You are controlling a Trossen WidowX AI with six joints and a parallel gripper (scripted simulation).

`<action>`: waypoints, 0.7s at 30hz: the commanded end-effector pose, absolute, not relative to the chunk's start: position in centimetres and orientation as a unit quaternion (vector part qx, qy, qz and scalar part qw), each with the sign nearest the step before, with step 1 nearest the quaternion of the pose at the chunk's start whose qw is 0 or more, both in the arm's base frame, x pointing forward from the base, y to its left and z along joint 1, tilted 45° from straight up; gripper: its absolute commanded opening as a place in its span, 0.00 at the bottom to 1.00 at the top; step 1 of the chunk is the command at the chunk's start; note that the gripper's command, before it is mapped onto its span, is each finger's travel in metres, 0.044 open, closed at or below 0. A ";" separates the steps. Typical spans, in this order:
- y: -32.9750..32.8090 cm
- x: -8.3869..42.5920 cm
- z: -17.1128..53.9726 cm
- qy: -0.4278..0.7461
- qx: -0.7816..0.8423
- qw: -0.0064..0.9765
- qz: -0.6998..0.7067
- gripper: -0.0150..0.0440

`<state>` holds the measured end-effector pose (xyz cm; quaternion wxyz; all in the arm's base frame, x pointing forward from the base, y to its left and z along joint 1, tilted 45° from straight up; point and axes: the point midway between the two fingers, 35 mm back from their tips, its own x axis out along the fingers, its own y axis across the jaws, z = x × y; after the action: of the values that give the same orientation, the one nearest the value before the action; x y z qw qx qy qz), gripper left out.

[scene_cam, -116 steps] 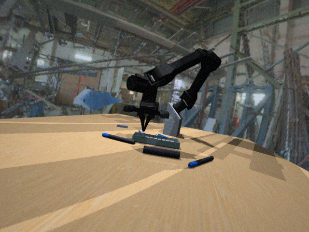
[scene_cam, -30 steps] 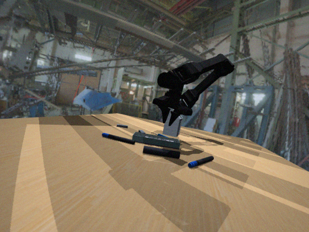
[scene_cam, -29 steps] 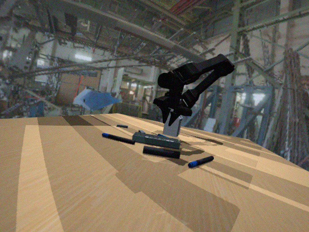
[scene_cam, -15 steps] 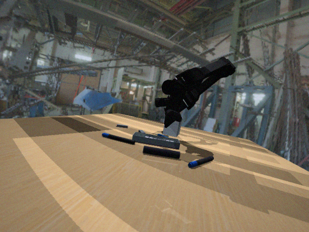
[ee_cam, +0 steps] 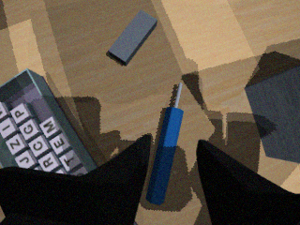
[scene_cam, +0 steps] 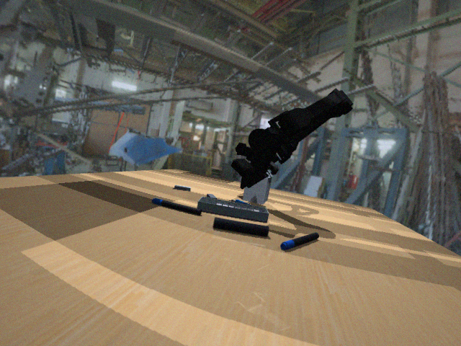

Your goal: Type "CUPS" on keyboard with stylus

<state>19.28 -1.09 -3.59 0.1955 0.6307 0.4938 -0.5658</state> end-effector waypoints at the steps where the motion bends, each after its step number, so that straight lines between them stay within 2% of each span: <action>1: -1.0 18.6 -3.7 0.435 0.636 0.155 -0.618 0.51; 21: -0.1 18.8 -4.3 0.436 0.636 0.155 -0.618 0.51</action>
<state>18.98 -0.42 -4.02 0.1591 0.6374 0.4348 -0.6159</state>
